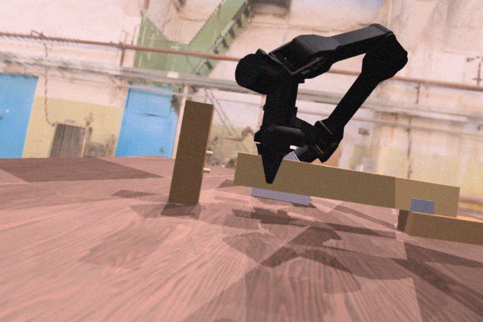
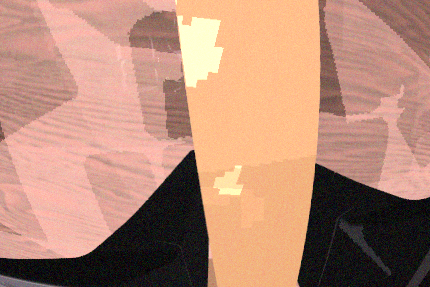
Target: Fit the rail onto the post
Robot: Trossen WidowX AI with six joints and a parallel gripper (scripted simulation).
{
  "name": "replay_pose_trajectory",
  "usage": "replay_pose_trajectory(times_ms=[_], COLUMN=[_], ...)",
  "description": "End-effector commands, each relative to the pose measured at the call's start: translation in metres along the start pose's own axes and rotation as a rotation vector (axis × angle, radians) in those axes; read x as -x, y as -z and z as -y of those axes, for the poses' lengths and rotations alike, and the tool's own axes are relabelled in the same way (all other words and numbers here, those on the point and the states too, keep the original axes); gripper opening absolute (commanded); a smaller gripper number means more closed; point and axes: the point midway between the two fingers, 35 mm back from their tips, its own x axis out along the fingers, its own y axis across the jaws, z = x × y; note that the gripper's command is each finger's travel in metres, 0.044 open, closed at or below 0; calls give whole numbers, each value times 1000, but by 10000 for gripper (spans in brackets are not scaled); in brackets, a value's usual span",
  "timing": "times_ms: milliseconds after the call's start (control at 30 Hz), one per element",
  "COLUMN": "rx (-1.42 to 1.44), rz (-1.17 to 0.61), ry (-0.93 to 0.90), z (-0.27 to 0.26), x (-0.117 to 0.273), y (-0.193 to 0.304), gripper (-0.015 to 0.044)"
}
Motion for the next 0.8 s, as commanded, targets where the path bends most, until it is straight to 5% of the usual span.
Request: replay_pose_trajectory(times_ms=[0, 767], rx=[-1, -1], rz=[-1, 0], ry=[7, 7], z=[1, 0], x=[5, 2], y=[1, 1], gripper=[0, 0])
